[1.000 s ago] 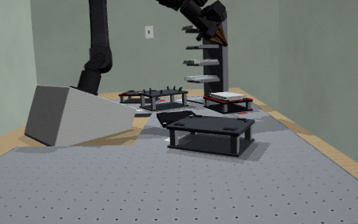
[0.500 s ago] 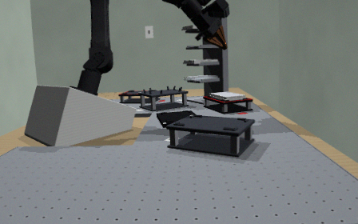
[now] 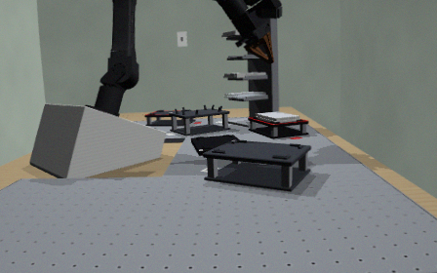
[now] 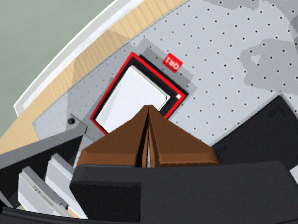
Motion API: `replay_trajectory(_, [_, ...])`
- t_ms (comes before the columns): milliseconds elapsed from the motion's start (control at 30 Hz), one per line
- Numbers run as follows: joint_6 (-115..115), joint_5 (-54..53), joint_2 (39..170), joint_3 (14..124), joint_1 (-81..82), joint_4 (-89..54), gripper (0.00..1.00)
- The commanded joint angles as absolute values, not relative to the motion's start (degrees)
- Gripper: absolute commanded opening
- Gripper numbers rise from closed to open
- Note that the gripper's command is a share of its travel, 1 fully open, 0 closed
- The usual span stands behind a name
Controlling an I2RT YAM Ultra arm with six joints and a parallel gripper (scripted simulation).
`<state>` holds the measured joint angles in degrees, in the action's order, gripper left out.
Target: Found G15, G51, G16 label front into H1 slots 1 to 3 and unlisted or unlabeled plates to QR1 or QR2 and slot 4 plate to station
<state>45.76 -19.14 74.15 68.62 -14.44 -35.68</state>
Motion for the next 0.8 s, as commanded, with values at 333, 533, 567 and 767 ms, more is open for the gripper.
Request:
replay_trajectory(333, [29.2,-19.5,75.8,72.0,-19.2,-47.3,0.00])
replay_trajectory(533, [21.8,-20.1,76.5,72.9,-22.1,-51.9,0.00])
replay_trajectory(567, [19.9,-20.0,76.9,73.6,-22.5,-53.3,0.00])
replay_trajectory(767, [12.1,-20.5,77.8,74.8,-25.3,-58.4,0.00])
